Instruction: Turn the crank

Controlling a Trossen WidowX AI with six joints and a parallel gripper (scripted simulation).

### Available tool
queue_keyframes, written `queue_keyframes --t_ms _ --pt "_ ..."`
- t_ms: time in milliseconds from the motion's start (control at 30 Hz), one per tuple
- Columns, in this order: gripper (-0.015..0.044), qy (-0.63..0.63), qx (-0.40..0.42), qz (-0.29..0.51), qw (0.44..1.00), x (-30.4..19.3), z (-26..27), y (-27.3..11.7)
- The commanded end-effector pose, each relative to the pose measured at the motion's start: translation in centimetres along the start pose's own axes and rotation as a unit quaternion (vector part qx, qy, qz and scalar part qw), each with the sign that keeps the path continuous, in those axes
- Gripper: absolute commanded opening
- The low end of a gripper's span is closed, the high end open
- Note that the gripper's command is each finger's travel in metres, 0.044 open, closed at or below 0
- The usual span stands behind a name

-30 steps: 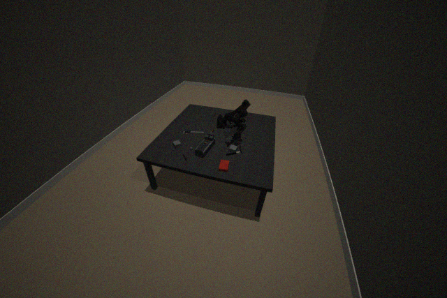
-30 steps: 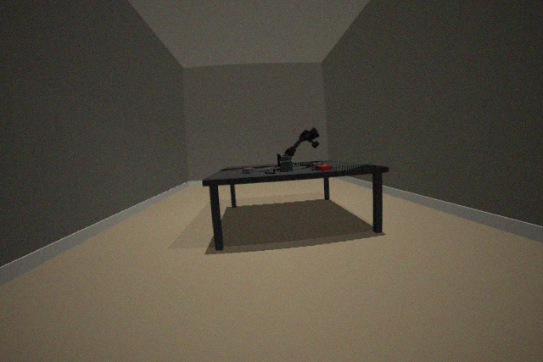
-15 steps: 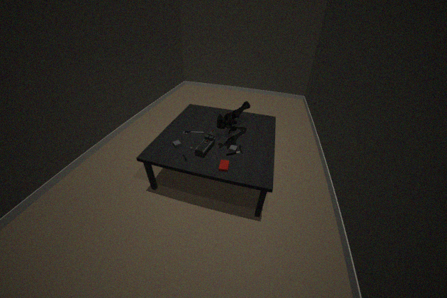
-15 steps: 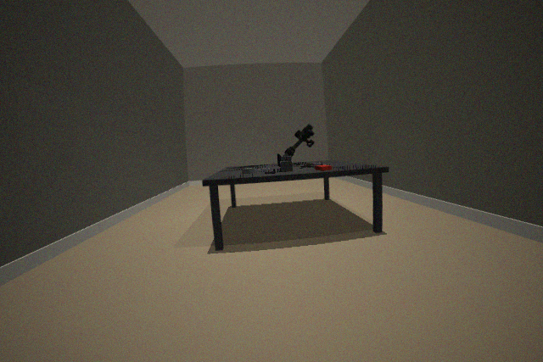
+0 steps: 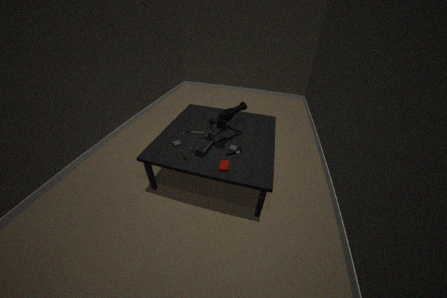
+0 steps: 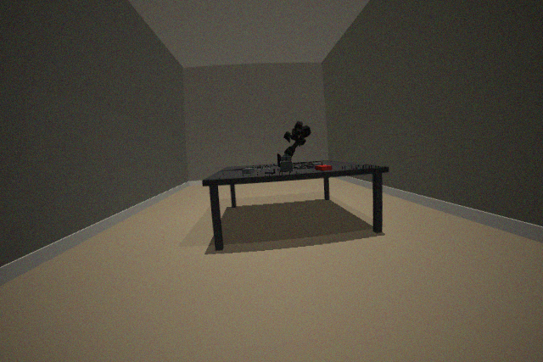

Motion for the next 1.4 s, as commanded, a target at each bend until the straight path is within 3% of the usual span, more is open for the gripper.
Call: queue_keyframes --t_ms 0,433,833,1367 --pt "0.0440 0.035 0.023 0.016 0.999 -1.1 -2.6 0.9" --pt "0.0440 0.147 0.088 0.037 0.984 -5.5 -10.2 2.7" --pt "0.0440 0.149 0.090 0.036 0.984 -8.4 -7.5 6.1" --pt "0.0440 0.149 0.090 0.036 0.984 -8.5 -7.4 6.2"
Point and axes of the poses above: the point midway between the two fingers, 35 mm back from their tips, its own y axis out along the fingers, its own z axis across the jaws, x = y × z, the point moved 10 cm from there along -y, back along the fingers, and after that the axes turned 13 degrees about -y, right-handed, at the moved point
